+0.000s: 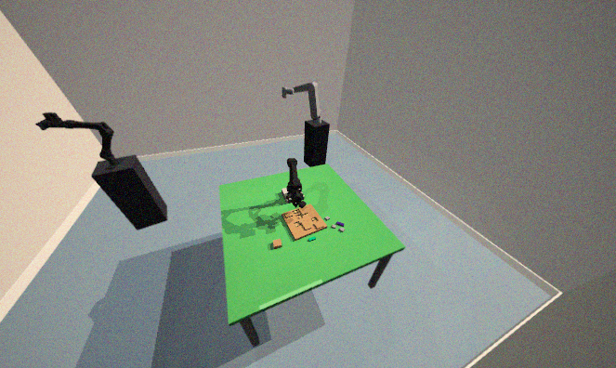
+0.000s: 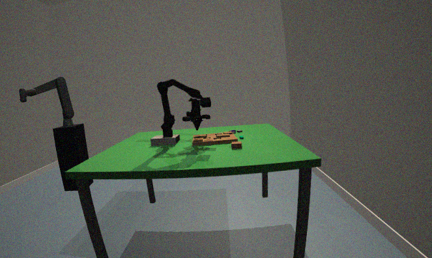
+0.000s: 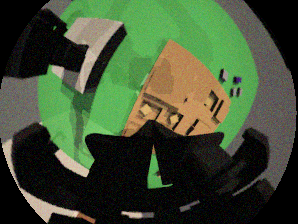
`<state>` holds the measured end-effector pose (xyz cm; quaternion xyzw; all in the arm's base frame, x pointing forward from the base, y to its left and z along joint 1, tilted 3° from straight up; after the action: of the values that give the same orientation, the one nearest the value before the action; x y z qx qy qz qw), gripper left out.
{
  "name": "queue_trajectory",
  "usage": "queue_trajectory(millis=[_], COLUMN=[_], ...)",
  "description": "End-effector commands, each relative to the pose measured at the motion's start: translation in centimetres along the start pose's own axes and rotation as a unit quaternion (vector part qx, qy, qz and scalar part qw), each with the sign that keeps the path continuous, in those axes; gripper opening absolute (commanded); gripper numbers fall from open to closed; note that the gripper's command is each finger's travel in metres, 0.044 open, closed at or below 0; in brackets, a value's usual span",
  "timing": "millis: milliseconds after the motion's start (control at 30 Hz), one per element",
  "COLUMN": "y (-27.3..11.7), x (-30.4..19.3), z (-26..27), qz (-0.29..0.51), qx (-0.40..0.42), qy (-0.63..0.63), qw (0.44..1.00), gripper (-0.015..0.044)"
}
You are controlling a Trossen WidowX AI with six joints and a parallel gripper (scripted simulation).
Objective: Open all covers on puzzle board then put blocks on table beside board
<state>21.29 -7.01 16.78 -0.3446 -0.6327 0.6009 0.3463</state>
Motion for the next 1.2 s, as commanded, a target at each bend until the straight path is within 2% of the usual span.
queue_trajectory(millis=[0, 533, 933, 1167], y=[-0.1, 0.0, 4.7, 5.1], x=[0.6, 0.6, 0.4, 0.4], z=[0.7, 0.7, 0.8, 0.8], qz=[0.011, 0.011, 0.011, 0.011], qx=[-0.004, -0.004, -0.004, -0.004], qy=[-0.346, -0.346, -0.346, -0.346], qw=[0.938, 0.938, 0.938, 0.938], gripper=[0.0, 0.0, 0.0, 0.0])
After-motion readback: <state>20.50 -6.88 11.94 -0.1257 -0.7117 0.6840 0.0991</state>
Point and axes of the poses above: the point midway between the two fingers, 35 mm back from their tips, its own y axis out along the fingers, its own z axis across the jaws, x = y × z, the point moved 9 cm from there along -y, back along the fingers, and after that the axes turned 12 degrees about -y, right-handed, at the moved point
